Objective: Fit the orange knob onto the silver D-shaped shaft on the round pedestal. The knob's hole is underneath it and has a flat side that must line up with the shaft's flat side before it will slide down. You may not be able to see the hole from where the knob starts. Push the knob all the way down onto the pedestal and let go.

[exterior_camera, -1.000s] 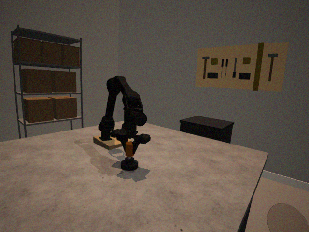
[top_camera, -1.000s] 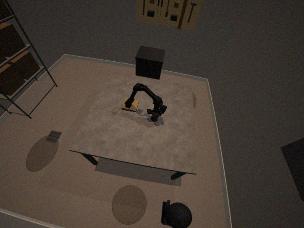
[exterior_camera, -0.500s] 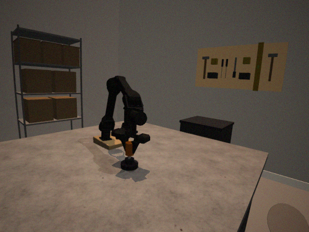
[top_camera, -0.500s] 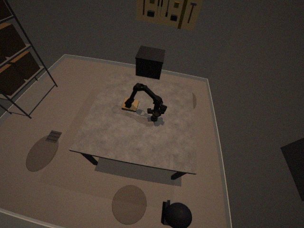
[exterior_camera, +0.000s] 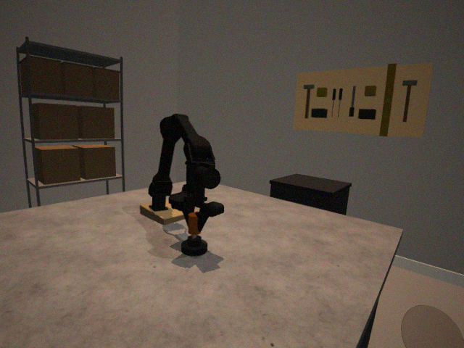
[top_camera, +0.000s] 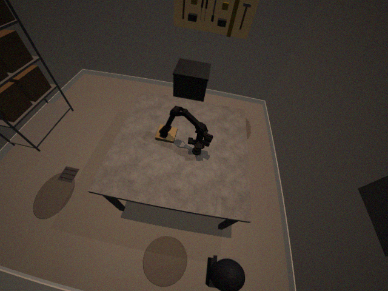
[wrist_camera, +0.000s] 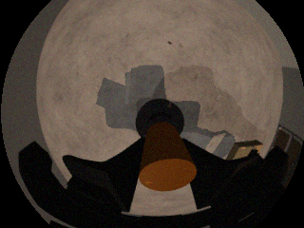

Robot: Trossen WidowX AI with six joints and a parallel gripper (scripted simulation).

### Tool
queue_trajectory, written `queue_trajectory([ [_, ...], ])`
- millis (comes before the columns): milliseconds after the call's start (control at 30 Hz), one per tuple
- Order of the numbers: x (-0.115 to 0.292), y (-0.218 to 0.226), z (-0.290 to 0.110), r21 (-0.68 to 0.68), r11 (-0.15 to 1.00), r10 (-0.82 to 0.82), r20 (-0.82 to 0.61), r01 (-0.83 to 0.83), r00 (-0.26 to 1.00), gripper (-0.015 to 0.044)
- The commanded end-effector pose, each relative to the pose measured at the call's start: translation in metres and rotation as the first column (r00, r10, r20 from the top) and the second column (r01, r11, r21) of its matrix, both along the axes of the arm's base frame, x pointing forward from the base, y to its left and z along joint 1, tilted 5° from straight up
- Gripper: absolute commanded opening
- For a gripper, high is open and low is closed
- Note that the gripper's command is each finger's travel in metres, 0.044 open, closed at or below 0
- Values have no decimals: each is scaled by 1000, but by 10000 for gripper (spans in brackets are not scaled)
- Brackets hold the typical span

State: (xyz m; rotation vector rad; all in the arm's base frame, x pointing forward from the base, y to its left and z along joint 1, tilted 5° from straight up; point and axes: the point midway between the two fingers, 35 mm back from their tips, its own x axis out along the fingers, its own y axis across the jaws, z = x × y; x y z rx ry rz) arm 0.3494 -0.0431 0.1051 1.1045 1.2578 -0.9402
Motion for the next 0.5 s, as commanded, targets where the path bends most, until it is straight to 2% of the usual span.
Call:
queue_trajectory([
  [0, 0, 0, -1, 1, 1000, -5, 1, 5, 1000, 0],
  [467, 1, 0, 1, 1, 1000, -5, 1, 5, 1000, 0],
])
